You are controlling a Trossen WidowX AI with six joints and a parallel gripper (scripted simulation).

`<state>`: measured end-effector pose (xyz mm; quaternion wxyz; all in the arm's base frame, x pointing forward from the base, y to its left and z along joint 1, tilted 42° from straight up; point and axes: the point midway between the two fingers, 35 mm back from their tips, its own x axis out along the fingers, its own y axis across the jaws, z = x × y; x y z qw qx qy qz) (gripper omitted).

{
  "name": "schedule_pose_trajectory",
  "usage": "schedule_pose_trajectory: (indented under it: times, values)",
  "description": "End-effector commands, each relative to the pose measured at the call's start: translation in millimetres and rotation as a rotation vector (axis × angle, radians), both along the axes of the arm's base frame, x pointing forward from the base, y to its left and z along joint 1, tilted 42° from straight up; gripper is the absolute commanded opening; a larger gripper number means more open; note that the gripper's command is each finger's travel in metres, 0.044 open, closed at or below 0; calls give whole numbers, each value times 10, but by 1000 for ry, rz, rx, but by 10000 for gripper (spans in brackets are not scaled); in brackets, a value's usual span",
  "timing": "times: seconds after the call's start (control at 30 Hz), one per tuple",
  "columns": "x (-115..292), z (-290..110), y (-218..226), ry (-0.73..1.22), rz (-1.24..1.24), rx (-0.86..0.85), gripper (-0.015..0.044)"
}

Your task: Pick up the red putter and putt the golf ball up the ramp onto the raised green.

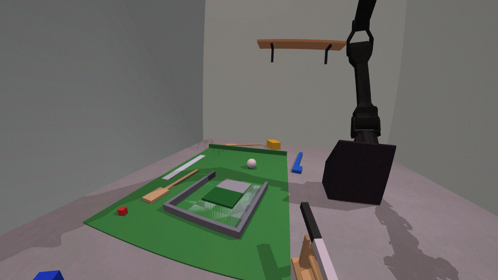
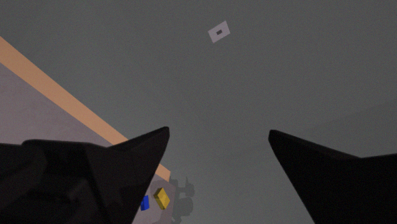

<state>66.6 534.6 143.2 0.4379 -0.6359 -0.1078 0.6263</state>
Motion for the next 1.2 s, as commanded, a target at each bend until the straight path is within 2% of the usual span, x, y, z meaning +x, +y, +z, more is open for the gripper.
schedule_pose_trajectory:
  times: [0.0,0.33,0.57,0.73,0.9,1.17]
  values:
    - [329,-622,-225,34,-118,-166,440]
    - [929,-1796,-1027,97,-392,-529,440]
    - [1192,-2484,-1857,140,-592,-810,440]
    - [1223,-2901,-2527,172,-734,-1033,440]
    - [1165,-3159,-3109,192,-844,-1229,440]
    - [1205,-3205,-3164,191,-847,-1233,440]
